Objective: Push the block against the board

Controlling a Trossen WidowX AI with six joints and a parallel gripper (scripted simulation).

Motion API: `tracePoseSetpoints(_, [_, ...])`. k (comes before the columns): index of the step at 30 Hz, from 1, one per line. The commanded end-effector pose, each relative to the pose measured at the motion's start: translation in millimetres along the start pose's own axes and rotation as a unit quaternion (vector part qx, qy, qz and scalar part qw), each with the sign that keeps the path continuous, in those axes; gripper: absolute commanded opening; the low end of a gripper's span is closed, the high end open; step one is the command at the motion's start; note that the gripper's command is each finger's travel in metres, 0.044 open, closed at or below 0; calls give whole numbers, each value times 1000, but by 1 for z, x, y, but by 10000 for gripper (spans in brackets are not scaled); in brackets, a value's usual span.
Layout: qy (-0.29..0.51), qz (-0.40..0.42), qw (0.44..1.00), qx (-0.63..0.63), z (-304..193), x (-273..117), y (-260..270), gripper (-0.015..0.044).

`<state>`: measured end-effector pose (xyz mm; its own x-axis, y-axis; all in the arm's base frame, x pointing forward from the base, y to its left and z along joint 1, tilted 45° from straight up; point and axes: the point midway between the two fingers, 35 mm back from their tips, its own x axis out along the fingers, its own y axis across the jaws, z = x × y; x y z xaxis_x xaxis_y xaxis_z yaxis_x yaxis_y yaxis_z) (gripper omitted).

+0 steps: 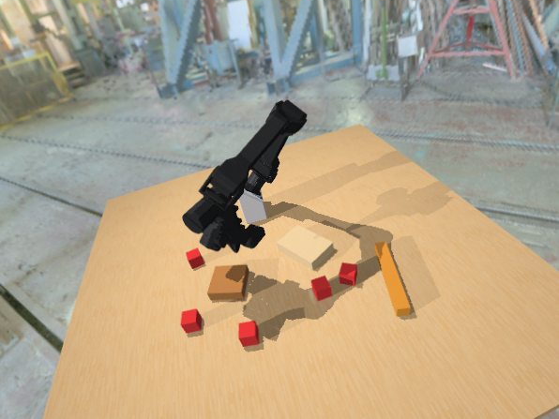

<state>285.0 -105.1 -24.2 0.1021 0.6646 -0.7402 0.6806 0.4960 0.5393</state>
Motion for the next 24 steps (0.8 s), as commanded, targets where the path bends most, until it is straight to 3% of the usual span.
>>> tracePoseSetpoints(1, [6,-3,998,66,6,6,-15,0])
tracePoseSetpoints(24, [11,3,914,405,37,34,-84,0])
